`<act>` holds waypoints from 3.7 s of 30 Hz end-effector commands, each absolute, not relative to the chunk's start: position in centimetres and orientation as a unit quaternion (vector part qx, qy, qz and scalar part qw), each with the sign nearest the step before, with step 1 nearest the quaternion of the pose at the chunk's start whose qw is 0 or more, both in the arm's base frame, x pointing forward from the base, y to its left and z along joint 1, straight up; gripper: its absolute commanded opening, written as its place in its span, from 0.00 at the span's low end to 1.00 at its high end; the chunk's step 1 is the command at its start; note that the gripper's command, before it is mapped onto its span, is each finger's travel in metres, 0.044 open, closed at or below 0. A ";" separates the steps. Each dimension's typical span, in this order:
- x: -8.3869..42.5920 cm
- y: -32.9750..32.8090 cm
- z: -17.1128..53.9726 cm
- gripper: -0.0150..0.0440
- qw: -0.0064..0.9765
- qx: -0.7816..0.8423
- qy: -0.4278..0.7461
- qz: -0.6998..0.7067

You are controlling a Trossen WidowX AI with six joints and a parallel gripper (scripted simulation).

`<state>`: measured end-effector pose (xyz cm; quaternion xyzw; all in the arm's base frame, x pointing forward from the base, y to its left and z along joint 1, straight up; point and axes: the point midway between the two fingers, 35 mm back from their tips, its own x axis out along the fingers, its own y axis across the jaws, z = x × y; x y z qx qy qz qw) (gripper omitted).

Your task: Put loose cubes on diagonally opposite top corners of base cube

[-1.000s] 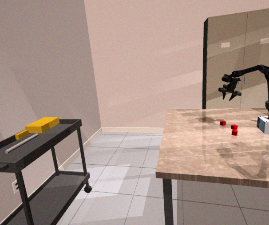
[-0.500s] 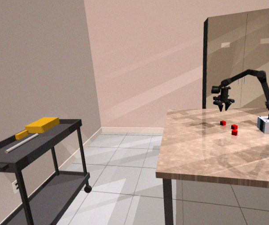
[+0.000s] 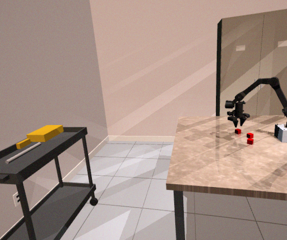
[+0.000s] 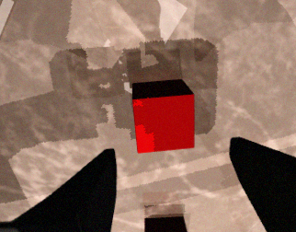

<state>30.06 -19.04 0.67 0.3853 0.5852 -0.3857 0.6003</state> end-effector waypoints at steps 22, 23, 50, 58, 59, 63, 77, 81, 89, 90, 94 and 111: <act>30.3 -19.3 -3.3 0.70 0.605 0.382 0.583 -0.386; 30.3 -19.3 -3.5 0.70 0.605 0.382 0.583 -0.386; 30.6 -19.7 -0.7 0.43 0.608 0.385 0.572 -0.393; 30.6 -19.7 0.7 0.43 0.608 0.385 0.573 -0.393; 30.6 -19.7 0.8 0.43 0.608 0.385 0.573 -0.392; 30.6 -19.6 1.6 0.43 0.608 0.385 0.573 -0.392; 30.5 -19.5 4.1 0.43 0.607 0.384 0.576 -0.390; 30.5 -19.4 4.8 0.43 0.607 0.384 0.577 -0.390; 30.3 -19.2 6.1 0.43 0.606 0.383 0.580 -0.388; 30.3 -19.2 6.3 0.43 0.606 0.383 0.580 -0.388; 30.2 -19.1 7.0 0.43 0.605 0.382 0.581 -0.387; 31.2 -15.5 6.5 0.43 0.592 0.402 0.571 -0.403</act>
